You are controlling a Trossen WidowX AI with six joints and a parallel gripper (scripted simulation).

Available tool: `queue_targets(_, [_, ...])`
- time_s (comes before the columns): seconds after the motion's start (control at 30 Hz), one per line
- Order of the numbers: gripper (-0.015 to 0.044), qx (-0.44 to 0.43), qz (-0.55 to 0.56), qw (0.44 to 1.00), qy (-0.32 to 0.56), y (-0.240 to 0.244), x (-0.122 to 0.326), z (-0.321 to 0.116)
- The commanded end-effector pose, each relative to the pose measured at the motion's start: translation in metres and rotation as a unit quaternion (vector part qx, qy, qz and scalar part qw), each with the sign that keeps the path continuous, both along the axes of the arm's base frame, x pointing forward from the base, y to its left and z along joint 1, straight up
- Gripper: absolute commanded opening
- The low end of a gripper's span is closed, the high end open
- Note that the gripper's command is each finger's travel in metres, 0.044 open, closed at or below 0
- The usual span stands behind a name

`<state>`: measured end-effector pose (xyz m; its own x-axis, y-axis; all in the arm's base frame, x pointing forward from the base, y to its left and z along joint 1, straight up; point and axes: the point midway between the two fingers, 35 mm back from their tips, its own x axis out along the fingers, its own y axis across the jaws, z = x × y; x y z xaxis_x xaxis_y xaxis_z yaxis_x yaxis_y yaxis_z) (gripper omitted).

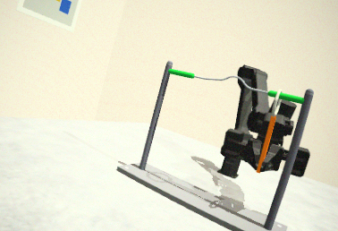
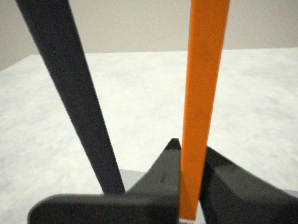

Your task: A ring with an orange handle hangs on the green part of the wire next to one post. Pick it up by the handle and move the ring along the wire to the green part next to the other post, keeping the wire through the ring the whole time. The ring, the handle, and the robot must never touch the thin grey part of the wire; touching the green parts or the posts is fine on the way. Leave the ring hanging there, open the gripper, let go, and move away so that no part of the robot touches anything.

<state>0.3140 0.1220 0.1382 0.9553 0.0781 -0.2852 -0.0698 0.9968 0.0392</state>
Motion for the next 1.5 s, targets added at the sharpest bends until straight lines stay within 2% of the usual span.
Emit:
queue_targets(0.0, [-0.0150, 0.001, -0.004, 1.000, 0.000, -0.001, 0.000, -0.002])
queue_targets(0.43, [-0.0150, 0.001, -0.004, 1.000, 0.000, -0.001, 0.000, -0.002])
queue_targets(0.83, [0.0160, 0.000, 0.000, 1.000, 0.000, 0.000, -0.001, -0.001])
queue_targets(1.47, [0.0160, 0.001, -0.003, 1.000, 0.002, -0.003, -0.042, 0.011])
